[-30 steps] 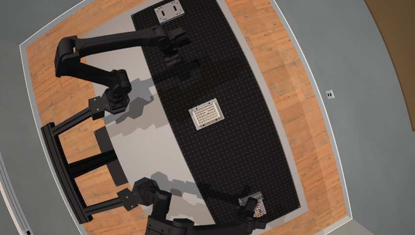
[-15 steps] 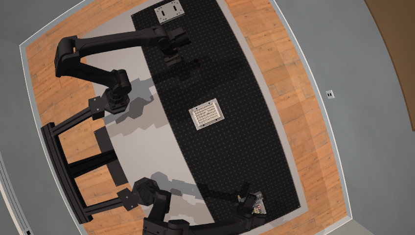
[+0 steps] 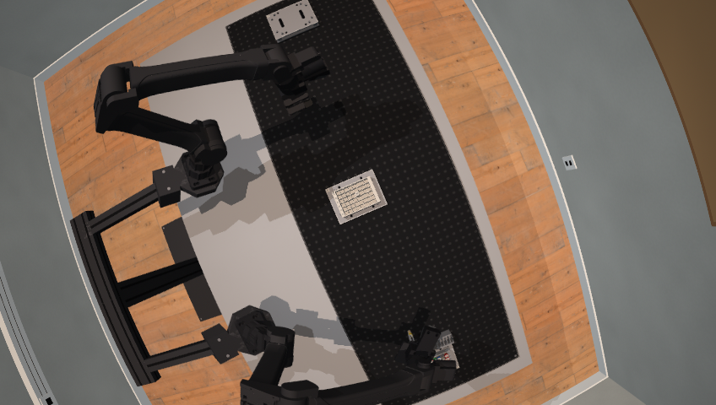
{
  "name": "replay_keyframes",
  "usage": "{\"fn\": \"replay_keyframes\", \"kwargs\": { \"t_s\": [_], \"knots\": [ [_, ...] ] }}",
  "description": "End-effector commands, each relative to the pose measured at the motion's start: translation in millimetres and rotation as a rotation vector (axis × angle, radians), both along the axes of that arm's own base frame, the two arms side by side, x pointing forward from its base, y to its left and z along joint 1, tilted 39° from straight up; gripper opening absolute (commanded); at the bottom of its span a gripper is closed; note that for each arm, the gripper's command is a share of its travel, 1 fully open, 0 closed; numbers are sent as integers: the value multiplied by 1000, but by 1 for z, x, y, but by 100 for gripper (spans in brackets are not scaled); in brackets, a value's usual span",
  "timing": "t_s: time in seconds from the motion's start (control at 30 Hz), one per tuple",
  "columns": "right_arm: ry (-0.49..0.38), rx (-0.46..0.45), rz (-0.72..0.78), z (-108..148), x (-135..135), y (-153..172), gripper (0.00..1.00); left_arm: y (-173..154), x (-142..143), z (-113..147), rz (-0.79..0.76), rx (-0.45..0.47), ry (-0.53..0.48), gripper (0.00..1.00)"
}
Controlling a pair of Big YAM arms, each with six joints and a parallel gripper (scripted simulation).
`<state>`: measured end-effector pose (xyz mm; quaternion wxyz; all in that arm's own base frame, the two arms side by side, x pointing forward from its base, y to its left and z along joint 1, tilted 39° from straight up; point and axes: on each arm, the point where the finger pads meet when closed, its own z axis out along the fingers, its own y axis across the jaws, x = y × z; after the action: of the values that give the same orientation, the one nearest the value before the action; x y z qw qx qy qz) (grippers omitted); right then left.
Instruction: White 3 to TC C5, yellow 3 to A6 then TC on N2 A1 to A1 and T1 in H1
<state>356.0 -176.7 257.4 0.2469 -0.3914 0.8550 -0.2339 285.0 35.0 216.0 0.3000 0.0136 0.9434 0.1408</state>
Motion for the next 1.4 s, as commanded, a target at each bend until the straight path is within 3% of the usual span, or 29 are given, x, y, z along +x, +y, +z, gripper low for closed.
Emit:
{"fn": "replay_keyframes", "kwargs": {
  "t_s": [0.0,1.0,1.1,1.37],
  "knots": [
    [-31,-7,-10,9,6,2,9,-1,5,13,-14,4,-25,100],
    [-37,-4,-9,-3,7,49,9,-1,5,13,-14,4,-25,100],
    [-46,-7,-9,5,15,48,9,-1,5,13,-14,4,-25,100],
    [-36,-2,-9,-6,11,63,9,-1,5,13,-14,4,-25,100]
  ]
}}
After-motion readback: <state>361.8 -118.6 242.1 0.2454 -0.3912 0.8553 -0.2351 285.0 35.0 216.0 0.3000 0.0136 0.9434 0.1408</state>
